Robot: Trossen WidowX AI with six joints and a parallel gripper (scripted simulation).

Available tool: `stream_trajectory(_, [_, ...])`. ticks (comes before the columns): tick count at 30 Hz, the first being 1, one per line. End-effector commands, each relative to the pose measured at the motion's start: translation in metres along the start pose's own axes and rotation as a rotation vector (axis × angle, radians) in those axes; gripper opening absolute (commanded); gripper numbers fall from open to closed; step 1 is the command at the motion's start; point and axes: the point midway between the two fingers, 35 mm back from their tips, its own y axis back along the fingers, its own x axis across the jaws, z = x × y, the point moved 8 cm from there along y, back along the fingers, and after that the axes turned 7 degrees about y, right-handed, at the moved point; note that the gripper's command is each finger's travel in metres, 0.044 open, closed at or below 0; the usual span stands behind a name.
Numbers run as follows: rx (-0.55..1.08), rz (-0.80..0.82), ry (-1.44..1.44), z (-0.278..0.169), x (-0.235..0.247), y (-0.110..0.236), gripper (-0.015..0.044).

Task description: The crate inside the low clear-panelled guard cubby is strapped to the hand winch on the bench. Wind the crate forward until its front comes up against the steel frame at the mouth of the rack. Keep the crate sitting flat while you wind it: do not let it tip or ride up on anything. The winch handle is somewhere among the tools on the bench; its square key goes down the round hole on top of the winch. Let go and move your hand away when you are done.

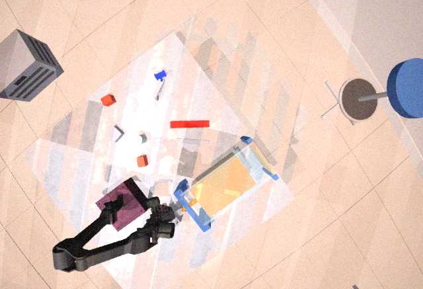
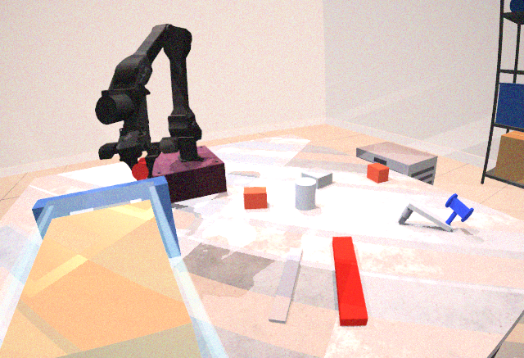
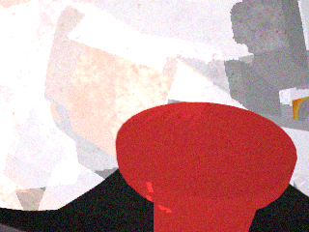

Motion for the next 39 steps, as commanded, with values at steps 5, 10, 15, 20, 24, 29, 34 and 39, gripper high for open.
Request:
stream_trajectory(5, [0.035,0.011,-0.007,-0.022,0.002,-0.001,0.0])
stream_trajectory(10, [0.036,0.011,-0.007,-0.028,0.002,0.0,0.0])
stream_trajectory(15, [0.037,0.011,-0.007,-0.034,0.001,0.0,0.0])
stream_trajectory(20, [0.037,0.011,-0.007,-0.041,0.0,0.0,0.0])
stream_trajectory(24, [0.038,0.011,-0.007,-0.046,-0.001,0.0,0.0])
stream_trajectory(29, [0.038,0.01,-0.007,-0.052,-0.003,0.0,0.0])
stream_trajectory(34, [0.039,0.01,-0.007,-0.058,-0.006,0.0,0.0])
stream_trajectory(39, [0.04,0.01,-0.007,-0.064,-0.008,0.001,0.0])
